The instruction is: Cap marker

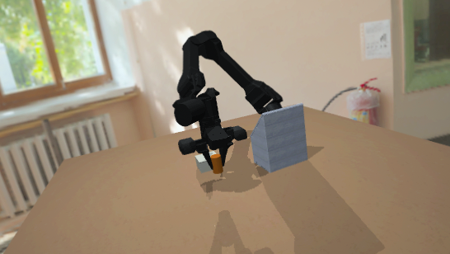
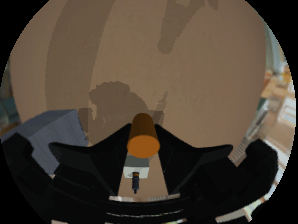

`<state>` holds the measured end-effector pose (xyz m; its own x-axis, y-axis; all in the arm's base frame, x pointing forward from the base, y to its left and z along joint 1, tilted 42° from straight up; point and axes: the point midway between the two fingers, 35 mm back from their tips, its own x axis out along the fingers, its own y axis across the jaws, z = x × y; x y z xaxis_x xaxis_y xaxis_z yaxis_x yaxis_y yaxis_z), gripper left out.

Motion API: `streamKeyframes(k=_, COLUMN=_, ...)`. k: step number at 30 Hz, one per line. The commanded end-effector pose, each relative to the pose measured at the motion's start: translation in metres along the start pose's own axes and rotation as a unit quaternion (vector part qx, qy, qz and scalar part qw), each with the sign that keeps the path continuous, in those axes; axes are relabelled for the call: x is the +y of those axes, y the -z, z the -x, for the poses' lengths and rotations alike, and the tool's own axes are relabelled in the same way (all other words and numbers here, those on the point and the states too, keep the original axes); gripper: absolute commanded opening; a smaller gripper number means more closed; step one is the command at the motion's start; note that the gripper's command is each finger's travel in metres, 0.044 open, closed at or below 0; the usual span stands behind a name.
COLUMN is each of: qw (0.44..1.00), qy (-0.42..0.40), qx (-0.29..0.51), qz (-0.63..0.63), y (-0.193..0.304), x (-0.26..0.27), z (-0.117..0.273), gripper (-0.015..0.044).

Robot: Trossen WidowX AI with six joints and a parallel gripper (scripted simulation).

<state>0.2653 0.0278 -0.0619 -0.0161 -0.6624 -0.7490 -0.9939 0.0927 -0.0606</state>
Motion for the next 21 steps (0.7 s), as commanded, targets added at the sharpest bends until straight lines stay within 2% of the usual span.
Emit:
streamKeyframes(k=1, qw=1.000, qy=-0.002, qx=-0.002, qz=-0.003, y=0.005, x=-0.001, z=0.006, gripper=0.0000)
streamKeyframes(k=21, qw=1.000, qy=-0.008, qx=-0.017, qz=-0.015, y=0.057, x=-0.007, z=0.028, gripper=0.0000)
